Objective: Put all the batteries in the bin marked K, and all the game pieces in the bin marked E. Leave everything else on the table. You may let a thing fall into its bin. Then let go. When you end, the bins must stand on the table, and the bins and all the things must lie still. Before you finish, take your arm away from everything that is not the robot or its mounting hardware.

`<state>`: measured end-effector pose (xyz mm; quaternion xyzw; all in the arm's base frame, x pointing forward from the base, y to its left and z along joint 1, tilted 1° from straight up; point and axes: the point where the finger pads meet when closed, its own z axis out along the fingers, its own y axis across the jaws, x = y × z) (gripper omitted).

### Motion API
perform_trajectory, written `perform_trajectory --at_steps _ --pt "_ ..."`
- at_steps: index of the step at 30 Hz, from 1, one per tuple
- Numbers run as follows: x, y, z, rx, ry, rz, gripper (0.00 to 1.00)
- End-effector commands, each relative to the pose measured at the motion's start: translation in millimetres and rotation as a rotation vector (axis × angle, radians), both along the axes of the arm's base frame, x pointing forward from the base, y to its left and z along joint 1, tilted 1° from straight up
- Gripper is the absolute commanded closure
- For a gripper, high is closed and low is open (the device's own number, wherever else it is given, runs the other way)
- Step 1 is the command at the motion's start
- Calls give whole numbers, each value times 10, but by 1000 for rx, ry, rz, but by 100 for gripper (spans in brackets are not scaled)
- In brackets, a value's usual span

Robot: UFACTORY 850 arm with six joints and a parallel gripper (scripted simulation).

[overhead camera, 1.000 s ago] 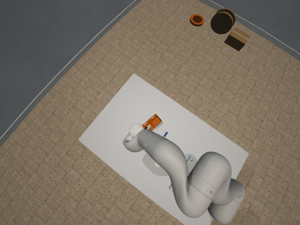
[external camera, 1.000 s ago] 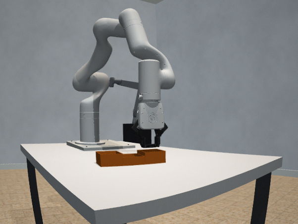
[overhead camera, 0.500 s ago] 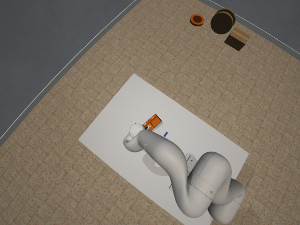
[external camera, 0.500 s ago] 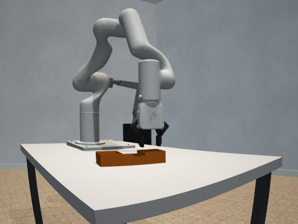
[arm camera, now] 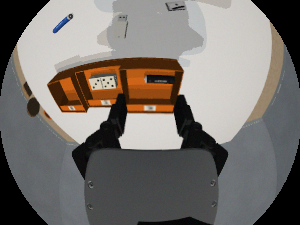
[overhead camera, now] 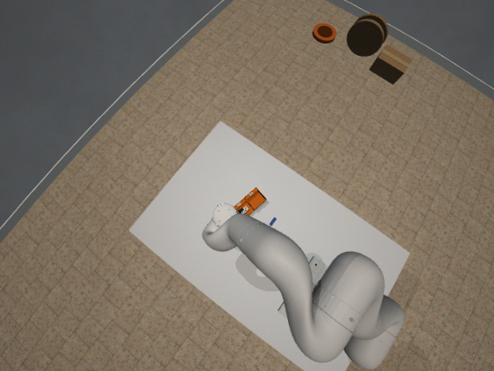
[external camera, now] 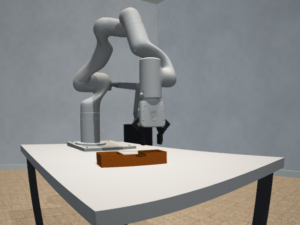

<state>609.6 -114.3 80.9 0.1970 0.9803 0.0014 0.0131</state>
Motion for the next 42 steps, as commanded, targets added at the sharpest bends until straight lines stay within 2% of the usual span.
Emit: perform_trajectory --at_steps 1,2,9,11,12,15,26,28,29,31,38,42 --pt "5 -1 10 0 -1 0 29" --pt "-70 -37 11 1 -1 -50 72" --pt "-597 -289 25 11 -1 -335 72" --pt "-597 -289 25 11 -1 -335 72" --pt "-672 -325 27 12 -2 -446 72" --pt "-898 -433 33 18 0 -514 72" --pt "-1726 -829 54 36 2 -946 72" --pt "-1726 -829 54 36 2 -946 72" --pt "-1801 -865 56 38 1 -1060 72" --pt "-1923 -922 60 41 2 -1099 72" --pt "-1947 -936 59 36 -4 -1363 72" --pt "-1938 -931 59 36 -4 -1365 72"
